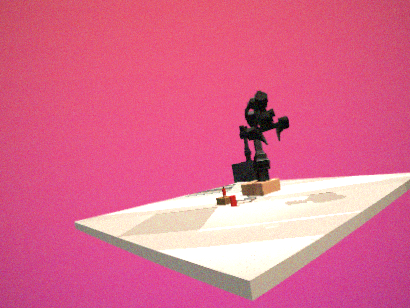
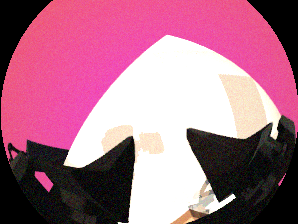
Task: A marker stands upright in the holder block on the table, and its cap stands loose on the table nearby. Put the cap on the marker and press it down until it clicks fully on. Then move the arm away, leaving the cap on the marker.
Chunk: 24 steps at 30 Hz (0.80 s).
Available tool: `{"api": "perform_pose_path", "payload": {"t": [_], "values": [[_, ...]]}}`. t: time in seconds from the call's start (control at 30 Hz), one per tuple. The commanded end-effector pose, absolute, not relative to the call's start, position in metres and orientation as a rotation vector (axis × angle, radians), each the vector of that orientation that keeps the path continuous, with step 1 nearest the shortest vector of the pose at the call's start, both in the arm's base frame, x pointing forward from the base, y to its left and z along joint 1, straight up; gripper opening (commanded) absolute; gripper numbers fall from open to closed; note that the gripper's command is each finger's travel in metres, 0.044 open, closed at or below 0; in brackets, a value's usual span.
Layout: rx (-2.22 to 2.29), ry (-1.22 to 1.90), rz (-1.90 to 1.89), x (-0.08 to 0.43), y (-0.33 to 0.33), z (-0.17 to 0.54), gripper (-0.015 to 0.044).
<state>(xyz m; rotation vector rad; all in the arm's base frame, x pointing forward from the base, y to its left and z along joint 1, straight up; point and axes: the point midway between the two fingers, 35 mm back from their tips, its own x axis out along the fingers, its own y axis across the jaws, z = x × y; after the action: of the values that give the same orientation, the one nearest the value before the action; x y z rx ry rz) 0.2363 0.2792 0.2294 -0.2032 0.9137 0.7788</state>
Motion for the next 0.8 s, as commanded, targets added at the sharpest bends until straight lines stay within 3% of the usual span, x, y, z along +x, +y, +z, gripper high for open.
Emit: {"api": "perform_pose_path", "payload": {"t": [0.0,0.37,0.77], "values": [[-0.049,1.111,0.492,0.275,0.237,0.191,0.0243],[0.451,1.47,-0.402,0.321,0.088,0.1,0.0243],[0.48,1.483,-0.457,0.323,0.079,0.061,0.0243]]}}
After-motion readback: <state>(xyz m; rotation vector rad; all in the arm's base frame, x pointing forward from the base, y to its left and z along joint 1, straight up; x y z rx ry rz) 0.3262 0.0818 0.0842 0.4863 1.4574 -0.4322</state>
